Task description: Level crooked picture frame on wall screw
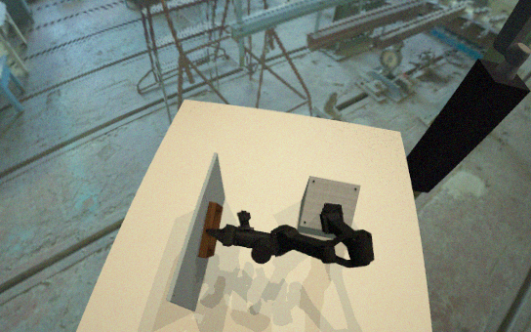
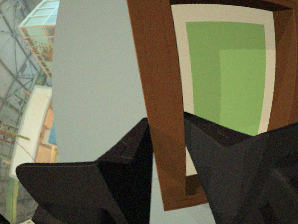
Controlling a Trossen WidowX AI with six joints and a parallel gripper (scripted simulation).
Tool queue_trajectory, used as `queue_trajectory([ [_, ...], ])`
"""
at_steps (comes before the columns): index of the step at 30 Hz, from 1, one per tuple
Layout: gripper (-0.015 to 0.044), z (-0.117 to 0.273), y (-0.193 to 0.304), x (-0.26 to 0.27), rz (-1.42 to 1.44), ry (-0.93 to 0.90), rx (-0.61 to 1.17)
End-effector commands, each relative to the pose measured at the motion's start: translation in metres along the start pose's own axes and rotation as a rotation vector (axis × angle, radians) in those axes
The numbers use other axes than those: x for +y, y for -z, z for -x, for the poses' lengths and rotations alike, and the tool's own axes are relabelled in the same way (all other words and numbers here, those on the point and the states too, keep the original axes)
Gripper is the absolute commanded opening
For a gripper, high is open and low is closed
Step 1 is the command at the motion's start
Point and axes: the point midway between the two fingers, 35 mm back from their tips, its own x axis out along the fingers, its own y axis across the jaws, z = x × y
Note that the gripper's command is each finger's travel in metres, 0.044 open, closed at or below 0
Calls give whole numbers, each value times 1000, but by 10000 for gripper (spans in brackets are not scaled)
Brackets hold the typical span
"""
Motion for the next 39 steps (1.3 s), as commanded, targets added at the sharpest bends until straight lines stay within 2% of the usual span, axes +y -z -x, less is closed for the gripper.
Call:
queue_trajectory([
  [1,62,0,1,0,-4,0,3],
  [2,56,0,1,0,-4,0,3],
  [4,3,0,1,0,-4,0,3],
  [5,0,0,1,0,-4,0,3],
  [39,0,0,0,7,-4,0,3],
])
